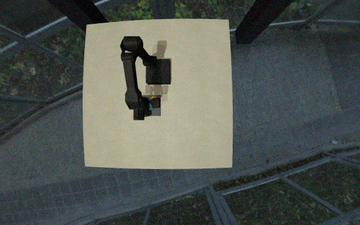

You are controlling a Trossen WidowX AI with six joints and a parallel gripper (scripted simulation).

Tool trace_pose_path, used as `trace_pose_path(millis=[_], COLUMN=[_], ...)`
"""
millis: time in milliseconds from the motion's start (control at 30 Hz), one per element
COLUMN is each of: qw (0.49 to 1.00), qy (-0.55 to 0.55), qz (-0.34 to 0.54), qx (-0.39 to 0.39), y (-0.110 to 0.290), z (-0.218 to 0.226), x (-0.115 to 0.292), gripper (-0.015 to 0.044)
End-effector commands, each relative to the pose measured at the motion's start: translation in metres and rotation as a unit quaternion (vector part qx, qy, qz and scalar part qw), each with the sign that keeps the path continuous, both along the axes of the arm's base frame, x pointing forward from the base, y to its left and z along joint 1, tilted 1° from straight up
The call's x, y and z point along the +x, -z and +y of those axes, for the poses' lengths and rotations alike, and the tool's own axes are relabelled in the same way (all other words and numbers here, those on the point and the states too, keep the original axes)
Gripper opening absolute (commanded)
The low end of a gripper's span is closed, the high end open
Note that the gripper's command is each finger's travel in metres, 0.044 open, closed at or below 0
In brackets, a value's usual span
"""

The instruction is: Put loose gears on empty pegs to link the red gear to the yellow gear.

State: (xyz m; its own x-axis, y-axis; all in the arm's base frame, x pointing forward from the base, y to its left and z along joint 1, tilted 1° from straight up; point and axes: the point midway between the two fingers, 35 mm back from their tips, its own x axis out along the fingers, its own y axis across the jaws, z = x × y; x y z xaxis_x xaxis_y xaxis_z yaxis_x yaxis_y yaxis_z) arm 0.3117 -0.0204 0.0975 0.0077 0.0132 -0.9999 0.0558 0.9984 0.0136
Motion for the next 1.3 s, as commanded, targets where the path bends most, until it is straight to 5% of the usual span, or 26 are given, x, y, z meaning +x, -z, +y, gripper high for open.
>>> trace_pose_path(millis=[0, 133, 1267], qw=[1.000, 1.000, 1.000], qy=[-0.001, -0.001, -0.001], qz=[-0.007, -0.007, -0.007], qx=[-0.001, -0.001, -0.001], y=[-0.0140, -0.0140, -0.0140], z=[-0.0004, -0.0004, -0.0004], x=[-0.0005, -0.0005, -0.0005], gripper=[0.0350, 0.0440, 0.0440])
